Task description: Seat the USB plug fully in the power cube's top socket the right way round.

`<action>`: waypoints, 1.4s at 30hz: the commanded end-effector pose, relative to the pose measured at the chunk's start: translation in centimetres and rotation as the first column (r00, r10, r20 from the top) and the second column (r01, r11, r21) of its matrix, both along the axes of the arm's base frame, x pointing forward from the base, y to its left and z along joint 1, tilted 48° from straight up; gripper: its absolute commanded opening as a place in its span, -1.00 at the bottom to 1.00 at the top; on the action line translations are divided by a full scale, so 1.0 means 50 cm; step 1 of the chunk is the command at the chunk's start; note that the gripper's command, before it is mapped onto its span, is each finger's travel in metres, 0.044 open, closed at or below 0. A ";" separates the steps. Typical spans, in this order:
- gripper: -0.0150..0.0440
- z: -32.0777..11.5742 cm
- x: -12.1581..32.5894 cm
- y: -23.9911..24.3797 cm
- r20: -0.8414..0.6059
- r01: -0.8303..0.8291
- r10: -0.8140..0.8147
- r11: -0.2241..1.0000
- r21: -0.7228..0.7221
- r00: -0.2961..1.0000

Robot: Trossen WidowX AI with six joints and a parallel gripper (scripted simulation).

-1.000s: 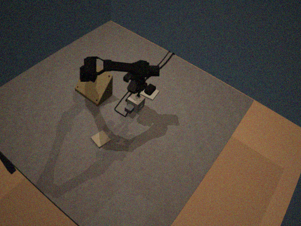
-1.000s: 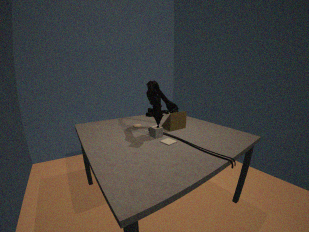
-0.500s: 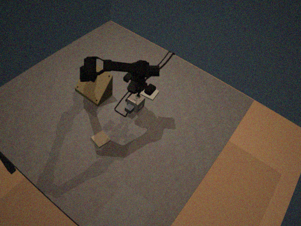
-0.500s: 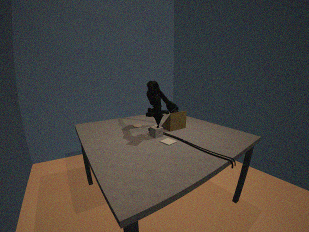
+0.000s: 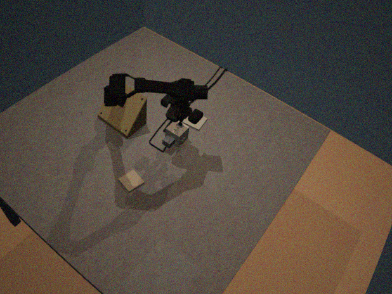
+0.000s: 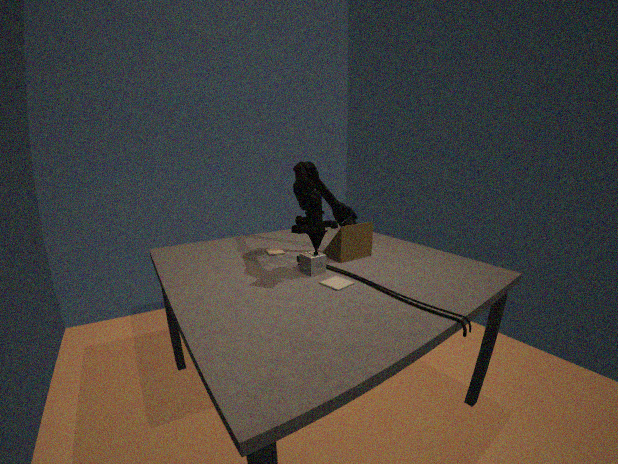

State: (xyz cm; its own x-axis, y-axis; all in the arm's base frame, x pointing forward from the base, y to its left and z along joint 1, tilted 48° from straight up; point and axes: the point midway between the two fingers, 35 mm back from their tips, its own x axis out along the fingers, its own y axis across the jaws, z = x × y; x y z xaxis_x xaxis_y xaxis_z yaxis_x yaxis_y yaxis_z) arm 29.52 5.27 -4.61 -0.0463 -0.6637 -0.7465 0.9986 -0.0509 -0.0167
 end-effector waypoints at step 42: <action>-0.17 0.001 0.000 0.001 0.000 0.000 0.000 1.000 0.000 1.000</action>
State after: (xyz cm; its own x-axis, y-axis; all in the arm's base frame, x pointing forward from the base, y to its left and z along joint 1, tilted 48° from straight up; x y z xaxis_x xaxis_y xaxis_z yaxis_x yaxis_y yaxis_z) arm 29.52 5.26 -4.62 -0.0463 -0.6637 -0.7466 0.9986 -0.0505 -0.0170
